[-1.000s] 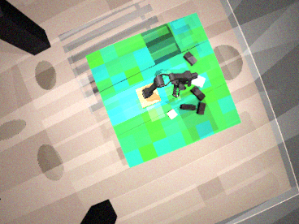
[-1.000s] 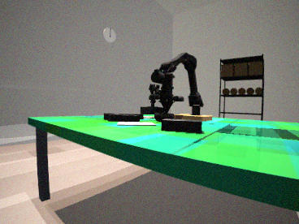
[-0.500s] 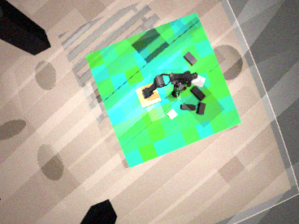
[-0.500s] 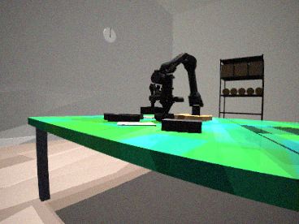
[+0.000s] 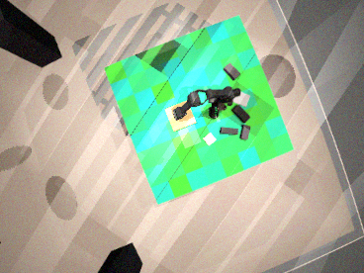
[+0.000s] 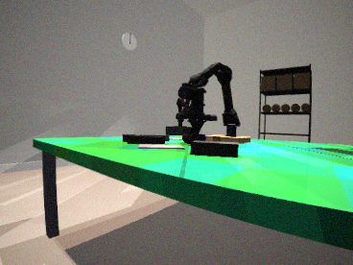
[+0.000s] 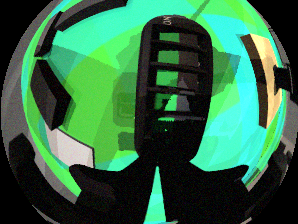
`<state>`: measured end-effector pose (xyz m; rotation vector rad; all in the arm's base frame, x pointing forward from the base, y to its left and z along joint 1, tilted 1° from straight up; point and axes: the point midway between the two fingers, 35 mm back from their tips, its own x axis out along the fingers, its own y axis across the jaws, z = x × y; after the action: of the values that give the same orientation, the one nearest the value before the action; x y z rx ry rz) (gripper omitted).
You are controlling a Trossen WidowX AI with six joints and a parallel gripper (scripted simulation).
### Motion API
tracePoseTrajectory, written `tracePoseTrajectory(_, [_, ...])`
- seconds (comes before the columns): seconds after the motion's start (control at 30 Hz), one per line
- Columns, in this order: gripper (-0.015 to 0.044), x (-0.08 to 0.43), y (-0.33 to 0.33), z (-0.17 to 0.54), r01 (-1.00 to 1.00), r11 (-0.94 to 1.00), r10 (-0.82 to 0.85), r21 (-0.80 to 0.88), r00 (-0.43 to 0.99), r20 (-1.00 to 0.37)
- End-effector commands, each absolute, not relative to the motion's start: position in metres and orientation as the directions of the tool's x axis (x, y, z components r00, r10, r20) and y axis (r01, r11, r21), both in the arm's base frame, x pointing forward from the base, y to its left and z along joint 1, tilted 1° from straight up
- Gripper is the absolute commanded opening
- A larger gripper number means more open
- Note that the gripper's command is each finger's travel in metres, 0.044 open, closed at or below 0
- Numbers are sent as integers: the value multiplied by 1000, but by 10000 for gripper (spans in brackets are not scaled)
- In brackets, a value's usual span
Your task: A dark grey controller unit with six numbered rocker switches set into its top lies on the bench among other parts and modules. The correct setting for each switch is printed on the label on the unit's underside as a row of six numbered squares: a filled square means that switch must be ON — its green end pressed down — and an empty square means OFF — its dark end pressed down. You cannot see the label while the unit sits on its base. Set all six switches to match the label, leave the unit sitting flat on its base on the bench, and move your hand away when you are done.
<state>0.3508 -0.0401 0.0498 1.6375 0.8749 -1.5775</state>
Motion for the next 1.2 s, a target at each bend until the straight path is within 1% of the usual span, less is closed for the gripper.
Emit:
tracePoseTrajectory(0.0, [0, 351, -40, 48, 843, -537, 7, 22, 31, -999])
tracePoseTrajectory(0.9, [0, 351, -40, 47, 843, -537, 7, 22, 31, -999])
tracePoseTrajectory(1.07, [0, 350, -40, 91, 843, -537, 7, 23, 31, -999])
tracePoseTrajectory(1.17, [0, 349, -40, 93, 843, -537, 7, 22, 31, -999])
